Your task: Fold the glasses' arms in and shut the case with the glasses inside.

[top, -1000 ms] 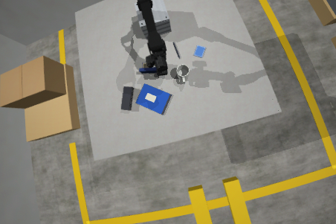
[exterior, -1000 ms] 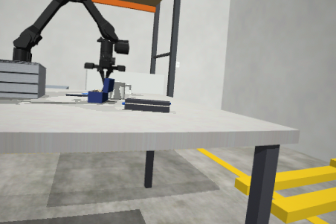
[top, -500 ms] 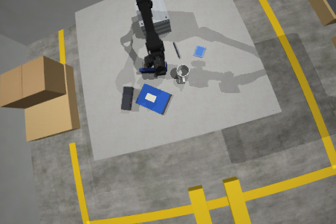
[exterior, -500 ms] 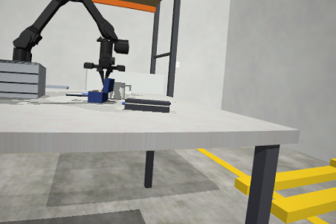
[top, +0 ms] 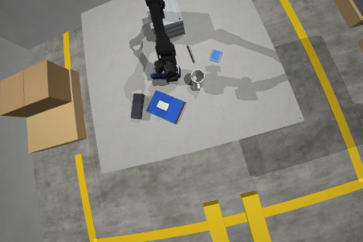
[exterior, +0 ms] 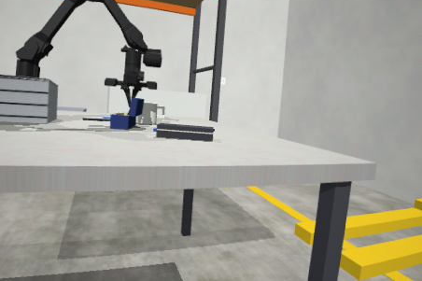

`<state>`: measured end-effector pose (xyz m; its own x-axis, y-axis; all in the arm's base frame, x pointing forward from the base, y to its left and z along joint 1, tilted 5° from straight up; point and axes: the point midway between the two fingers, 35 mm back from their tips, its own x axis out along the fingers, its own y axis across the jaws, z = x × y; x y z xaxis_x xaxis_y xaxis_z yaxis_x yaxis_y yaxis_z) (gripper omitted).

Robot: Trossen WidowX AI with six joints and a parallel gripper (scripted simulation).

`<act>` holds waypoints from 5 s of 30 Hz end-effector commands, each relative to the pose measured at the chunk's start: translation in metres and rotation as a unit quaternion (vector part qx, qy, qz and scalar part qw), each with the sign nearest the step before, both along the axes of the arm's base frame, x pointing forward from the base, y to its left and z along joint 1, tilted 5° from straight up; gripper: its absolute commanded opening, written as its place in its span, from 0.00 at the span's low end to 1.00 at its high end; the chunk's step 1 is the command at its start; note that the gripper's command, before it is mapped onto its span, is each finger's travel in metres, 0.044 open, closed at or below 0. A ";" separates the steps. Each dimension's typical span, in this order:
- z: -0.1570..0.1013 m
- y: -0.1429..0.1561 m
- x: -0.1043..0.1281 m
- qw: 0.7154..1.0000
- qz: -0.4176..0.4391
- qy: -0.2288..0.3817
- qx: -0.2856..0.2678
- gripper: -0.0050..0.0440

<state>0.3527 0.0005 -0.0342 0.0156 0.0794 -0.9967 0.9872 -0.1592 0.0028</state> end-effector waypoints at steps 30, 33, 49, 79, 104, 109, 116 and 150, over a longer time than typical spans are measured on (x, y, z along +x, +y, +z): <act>-0.001 -0.019 -0.004 1.000 -0.001 -0.002 0.000 0.10; -0.001 -0.021 -0.005 1.000 -0.001 -0.002 0.000 0.10; -0.001 -0.023 -0.005 1.000 -0.001 -0.002 0.000 0.10; -0.001 -0.023 -0.005 1.000 -0.001 -0.002 0.000 0.10; 0.001 -0.009 0.000 1.000 -0.001 -0.002 0.000 0.10; 0.005 0.024 0.009 1.000 -0.001 -0.002 0.000 0.10; 0.024 0.046 0.013 1.000 0.005 -0.006 0.001 0.10; 0.055 0.046 0.011 1.000 0.002 0.001 0.001 0.10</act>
